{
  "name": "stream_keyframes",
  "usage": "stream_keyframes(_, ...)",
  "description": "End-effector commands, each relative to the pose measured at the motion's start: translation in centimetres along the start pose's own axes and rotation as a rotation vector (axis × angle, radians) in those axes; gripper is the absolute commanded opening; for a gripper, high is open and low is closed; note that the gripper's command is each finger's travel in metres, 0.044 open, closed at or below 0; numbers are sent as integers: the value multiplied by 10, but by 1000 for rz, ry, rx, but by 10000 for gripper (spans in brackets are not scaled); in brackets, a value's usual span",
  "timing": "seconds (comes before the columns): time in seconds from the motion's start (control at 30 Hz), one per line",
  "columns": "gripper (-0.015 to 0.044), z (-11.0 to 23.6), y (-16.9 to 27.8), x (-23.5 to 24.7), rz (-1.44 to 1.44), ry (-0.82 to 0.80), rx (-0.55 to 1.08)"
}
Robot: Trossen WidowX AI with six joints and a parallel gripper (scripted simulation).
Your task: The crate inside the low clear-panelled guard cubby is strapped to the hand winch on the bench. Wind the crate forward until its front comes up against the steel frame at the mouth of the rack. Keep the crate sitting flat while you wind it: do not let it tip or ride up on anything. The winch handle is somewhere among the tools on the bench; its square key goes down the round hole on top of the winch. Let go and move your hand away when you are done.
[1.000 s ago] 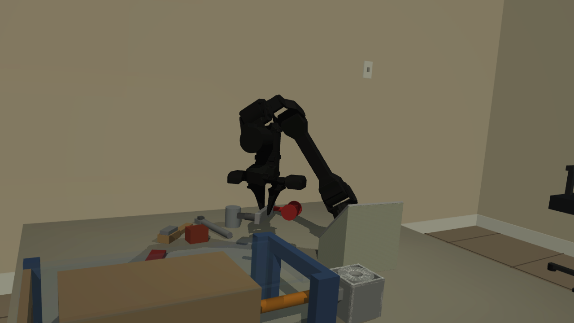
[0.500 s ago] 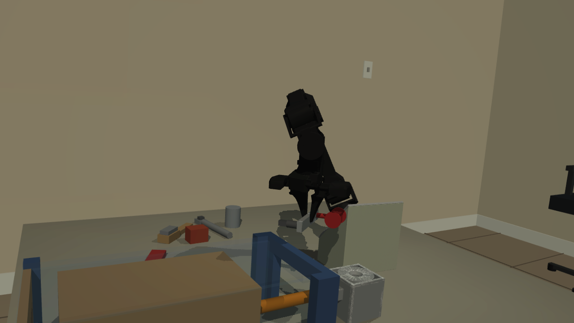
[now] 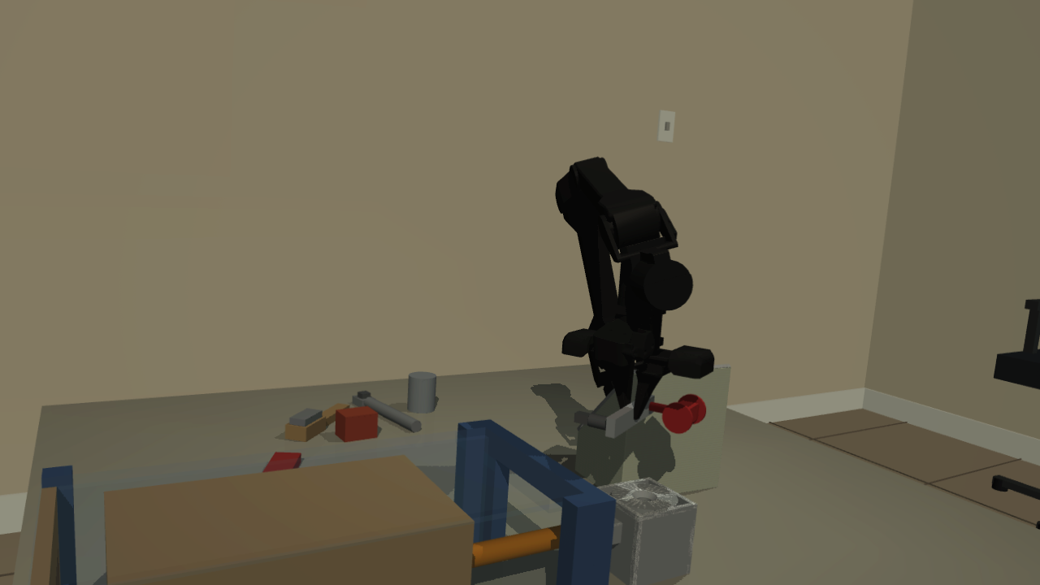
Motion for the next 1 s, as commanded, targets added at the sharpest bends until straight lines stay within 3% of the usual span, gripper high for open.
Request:
stream_keyframes(0.0, 0, -5, 8, 20, -56, 6, 7)
stream_keyframes(0.23, 0, -4, 8, 17, -34, -6, 4)
stream_keyframes(0.97, 0, -7, 10, 2, -36, -363, -62)
Point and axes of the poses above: the point midway between the two fingers, 35 mm back from their tips, its own z axis back along the fingers, its own x axis across the jaws, y = z × x, the point moved 4 cm from there along z, back along the fingers, and after that the axes turned 8 degrees about z, right-handed, at the moved point
